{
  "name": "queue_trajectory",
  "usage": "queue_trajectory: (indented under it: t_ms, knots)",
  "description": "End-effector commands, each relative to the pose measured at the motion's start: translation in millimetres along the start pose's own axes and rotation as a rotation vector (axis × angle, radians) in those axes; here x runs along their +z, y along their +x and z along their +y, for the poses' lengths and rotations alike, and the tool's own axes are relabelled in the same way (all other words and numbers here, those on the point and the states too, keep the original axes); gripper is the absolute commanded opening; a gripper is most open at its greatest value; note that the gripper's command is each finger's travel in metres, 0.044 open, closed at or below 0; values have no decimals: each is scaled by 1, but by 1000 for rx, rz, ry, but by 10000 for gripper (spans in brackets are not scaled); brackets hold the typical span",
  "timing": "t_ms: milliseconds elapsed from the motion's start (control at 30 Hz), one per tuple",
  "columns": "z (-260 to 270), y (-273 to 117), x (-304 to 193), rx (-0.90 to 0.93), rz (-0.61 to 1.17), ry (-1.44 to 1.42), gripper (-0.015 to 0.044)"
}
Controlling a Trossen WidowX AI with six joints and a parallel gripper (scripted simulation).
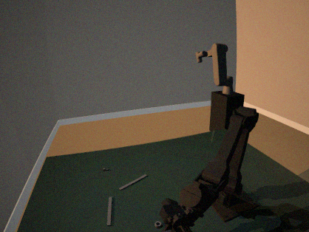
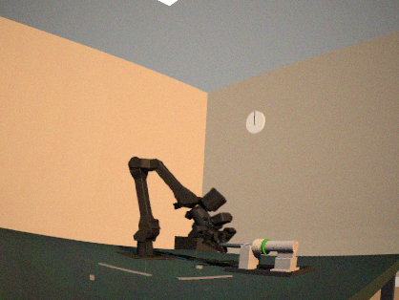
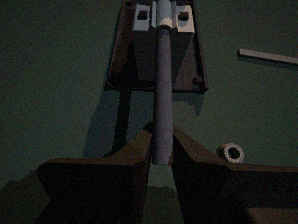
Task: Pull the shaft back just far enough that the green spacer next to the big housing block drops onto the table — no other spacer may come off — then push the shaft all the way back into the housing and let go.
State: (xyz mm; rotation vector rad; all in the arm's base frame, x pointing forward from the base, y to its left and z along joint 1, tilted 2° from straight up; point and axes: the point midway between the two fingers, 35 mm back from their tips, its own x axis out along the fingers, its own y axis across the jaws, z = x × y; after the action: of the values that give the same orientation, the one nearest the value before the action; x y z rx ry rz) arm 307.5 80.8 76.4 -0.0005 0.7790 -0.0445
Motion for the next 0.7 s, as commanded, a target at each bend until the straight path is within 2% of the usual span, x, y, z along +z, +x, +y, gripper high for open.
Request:
queue_trajectory:
  t_ms: [0, 667]
  knots:
    - [0, -1, 0, -2, -2, 4, 0]
    - [0, -2, -2, -2, -2, 4, 0]
